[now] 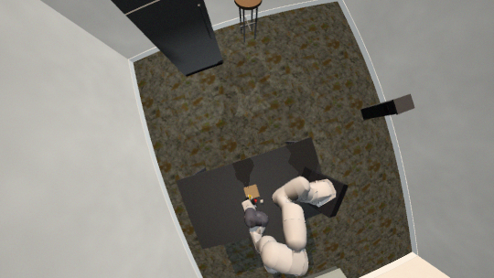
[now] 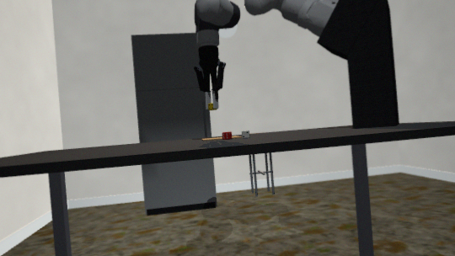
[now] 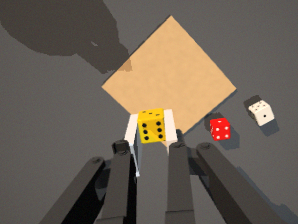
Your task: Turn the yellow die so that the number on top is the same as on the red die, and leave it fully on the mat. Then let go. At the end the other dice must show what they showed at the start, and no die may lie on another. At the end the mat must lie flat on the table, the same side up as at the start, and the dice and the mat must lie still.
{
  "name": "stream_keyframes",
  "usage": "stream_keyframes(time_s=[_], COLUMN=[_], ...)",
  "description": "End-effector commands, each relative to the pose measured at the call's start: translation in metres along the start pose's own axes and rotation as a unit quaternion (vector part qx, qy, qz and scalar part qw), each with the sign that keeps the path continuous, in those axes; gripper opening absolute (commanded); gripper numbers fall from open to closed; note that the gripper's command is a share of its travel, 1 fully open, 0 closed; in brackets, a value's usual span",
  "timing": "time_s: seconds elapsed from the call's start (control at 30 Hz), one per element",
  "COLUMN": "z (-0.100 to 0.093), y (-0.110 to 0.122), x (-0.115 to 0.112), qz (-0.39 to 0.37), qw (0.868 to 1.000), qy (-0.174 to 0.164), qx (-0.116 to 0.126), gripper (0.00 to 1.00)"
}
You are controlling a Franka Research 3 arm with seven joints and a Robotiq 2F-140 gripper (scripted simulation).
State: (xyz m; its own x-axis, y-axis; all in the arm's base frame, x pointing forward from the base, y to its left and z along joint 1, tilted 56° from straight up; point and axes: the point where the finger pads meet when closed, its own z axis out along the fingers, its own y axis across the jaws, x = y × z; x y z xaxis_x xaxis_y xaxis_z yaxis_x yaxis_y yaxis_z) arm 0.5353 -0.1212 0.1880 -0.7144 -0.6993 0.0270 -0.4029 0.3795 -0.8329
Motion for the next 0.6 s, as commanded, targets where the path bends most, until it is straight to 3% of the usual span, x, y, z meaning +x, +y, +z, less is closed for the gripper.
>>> stream_keyframes(time_s=[0.0, 0.57], z=[0.004, 0.020], y=[0.005, 0.020], x=[-0.001, -0.001], qz=[0.087, 0.209], qw=[0.996, 0.978], qy=[0.001, 0.005], qx=[-0.002, -0.004], gripper=[0.13, 0.13])
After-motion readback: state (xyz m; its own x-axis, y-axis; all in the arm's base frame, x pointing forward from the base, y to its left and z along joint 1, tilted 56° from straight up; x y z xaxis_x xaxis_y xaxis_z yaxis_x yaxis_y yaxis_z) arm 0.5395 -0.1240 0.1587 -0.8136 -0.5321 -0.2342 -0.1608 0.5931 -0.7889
